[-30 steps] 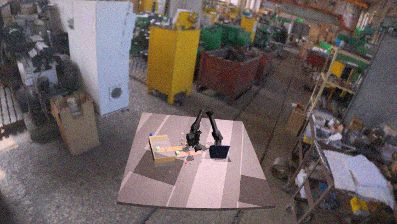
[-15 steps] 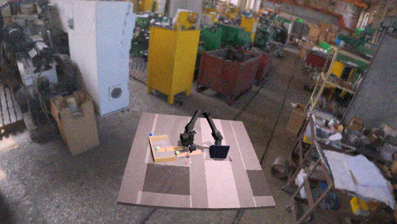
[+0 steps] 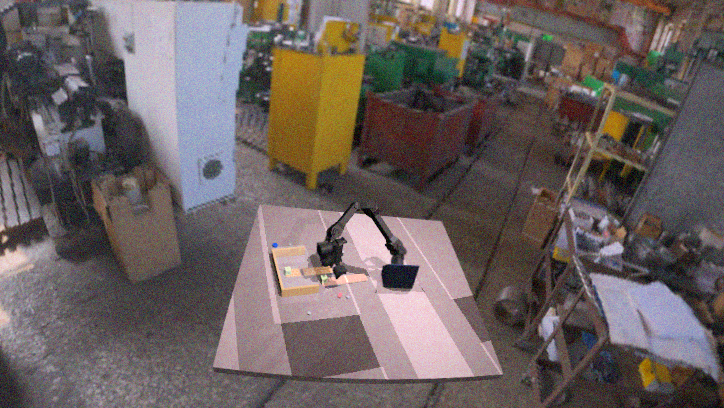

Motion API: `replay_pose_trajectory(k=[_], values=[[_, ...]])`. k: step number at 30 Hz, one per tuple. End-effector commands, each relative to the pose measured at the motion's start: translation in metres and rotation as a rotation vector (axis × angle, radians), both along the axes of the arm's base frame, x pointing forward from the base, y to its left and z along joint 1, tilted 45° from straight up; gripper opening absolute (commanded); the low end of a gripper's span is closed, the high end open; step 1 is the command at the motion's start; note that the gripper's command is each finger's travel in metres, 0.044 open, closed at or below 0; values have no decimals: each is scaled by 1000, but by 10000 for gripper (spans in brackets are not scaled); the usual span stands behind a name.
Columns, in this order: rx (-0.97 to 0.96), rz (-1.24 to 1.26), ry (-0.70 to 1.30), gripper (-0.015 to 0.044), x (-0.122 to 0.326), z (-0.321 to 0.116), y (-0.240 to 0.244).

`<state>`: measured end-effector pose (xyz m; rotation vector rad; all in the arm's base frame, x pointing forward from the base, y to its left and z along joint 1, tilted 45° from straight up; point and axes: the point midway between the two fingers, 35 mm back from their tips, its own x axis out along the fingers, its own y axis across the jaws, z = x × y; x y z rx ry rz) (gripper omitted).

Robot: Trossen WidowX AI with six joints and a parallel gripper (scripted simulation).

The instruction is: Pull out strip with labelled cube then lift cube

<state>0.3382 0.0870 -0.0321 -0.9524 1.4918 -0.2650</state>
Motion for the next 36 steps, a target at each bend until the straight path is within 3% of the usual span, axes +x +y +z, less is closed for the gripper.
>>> replay_pose_trajectory(k=[1, 11, 19, 36], values=[[-4, 4, -2, 440, 14, 1, 5], [-3, 4, -4, 440, 46, 2, 17], [-3, 5, -5, 250, 48, -6, 11], [-4, 5, -5, 250, 52, -26, -9]])
